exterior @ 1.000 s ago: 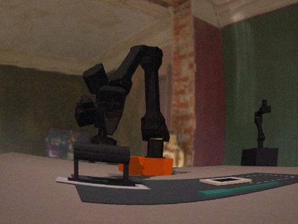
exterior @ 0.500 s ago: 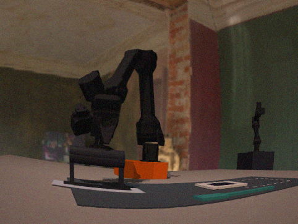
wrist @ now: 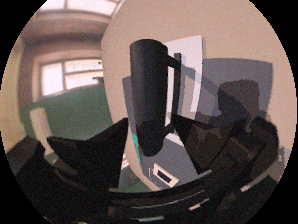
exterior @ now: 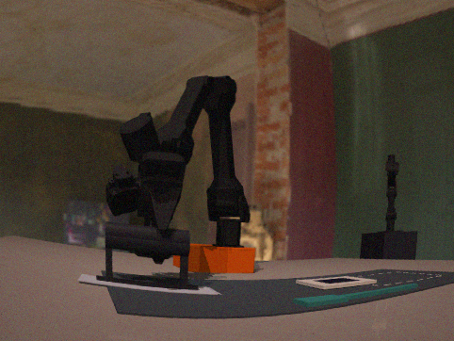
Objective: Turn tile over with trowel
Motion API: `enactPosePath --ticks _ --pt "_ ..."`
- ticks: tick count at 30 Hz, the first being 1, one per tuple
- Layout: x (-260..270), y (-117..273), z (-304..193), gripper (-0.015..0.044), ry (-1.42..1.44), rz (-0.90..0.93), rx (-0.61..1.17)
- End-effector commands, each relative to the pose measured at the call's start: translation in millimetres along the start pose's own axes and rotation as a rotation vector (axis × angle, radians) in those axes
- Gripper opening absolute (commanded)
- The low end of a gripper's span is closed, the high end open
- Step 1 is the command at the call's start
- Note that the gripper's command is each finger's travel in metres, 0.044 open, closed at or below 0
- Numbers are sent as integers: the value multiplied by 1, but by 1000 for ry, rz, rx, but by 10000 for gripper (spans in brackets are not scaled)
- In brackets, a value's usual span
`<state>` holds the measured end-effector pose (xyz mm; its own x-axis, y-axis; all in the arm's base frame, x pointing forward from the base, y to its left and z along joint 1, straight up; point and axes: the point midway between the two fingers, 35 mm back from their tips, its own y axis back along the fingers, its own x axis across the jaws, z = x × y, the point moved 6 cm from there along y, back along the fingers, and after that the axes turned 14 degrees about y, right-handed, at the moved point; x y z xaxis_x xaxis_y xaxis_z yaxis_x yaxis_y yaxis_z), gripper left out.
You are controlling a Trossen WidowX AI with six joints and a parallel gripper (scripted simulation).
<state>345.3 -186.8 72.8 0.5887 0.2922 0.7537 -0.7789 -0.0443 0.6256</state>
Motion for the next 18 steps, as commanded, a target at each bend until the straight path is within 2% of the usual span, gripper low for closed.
enactPosePath --ticks 1,12,17,18 --pt "2 -6 1 300 0 3 -5" --pt "1 -22 0 300 0 3 -4" --pt "1 -22 0 169 0 3 -4" --pt "1 -22 0 162 0 3 -4"
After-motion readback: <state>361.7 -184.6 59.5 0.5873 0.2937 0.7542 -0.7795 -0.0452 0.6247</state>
